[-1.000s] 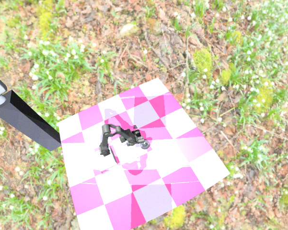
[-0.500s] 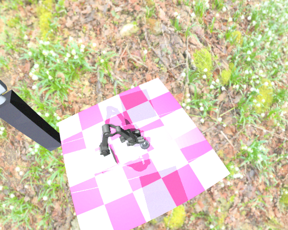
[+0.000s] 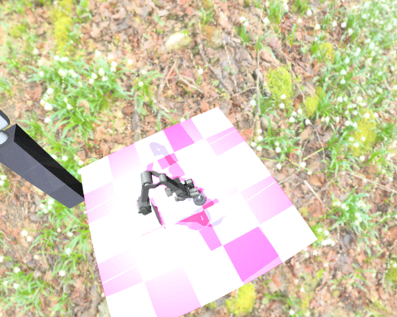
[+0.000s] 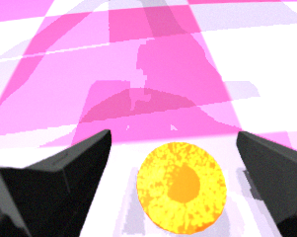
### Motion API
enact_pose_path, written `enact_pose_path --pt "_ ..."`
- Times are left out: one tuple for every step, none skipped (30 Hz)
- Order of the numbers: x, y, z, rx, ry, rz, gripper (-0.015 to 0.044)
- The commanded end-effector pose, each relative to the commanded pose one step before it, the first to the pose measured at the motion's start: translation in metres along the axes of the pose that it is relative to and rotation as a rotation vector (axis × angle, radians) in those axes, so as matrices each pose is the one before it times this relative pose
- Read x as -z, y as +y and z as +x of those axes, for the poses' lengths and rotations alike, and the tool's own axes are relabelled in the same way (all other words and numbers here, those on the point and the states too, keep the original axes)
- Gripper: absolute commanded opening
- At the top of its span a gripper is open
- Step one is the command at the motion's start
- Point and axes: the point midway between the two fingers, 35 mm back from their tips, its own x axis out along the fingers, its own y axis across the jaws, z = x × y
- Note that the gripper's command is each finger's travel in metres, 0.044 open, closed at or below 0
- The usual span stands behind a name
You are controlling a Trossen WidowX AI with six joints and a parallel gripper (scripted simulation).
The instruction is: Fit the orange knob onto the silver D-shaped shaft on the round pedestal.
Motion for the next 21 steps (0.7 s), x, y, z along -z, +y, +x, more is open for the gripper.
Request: enact_pose_path --pt "-0.00016 -0.00003 0.00007 0.00048 -0.00211 0.0 0.044" --pt "0.0 0.0 0.0 0.0 0.0 0.0 0.044" --pt "0.0 0.0 0.0 0.0 0.0 0.0 0.044" --pt "-0.0017 -0.00036 -0.00116 0.00002 0.00006 0.0 0.044" --pt "-0.00515 -0.00097 -0.00348 0.00005 0.00017 -0.0001 0.044" --pt "-0.00871 -0.00124 -0.00586 0.00007 0.00028 -0.0002 0.044" --pt "-0.01137 -0.00089 -0.00758 0.00006 0.00036 -0.0002 0.044" --pt "-0.01166 -0.00008 -0.00771 0.00002 0.00035 -0.0002 0.044" --pt "-0.01173 0.00075 -0.00769 -0.00002 0.00034 -0.0001 0.044" --pt "-0.00924 0.00117 -0.00601 -0.00004 0.00026 0.0 0.044" --pt "-0.00557 0.00095 -0.0036 -0.00004 0.00016 0.0 0.044" --pt "-0.00186 0.00036 -0.0012 -0.00001 0.00005 0.0 0.044" --pt "0.0 0.0 0.0 0.0 0.0 0.0 0.044" --pt "0.0 0.0 0.0 0.0 0.0 0.0 0.044" --pt "0.00026 0.00039 0.0008 -0.00729 0.01608 0.0027 0.044" --pt "0.00072 0.00112 0.00216 -0.02045 0.04859 0.0076 0.044" --pt "0.00095 0.00163 0.00288 -0.02931 0.08196 0.0111 0.044" --pt "0.00073 0.00158 0.00226 -0.02744 0.1013 0.0111 0.044" --pt "0.00032 0.00114 0.00083 -0.018 0.10202 0.0089 0.044" --pt "0.00003 0.00072 -0.00065 -0.00836 0.10196 0.0071 0.044" --pt "-0.00013 0.00029 -0.00217 0.00138 0.10115 0.0057 0.044"
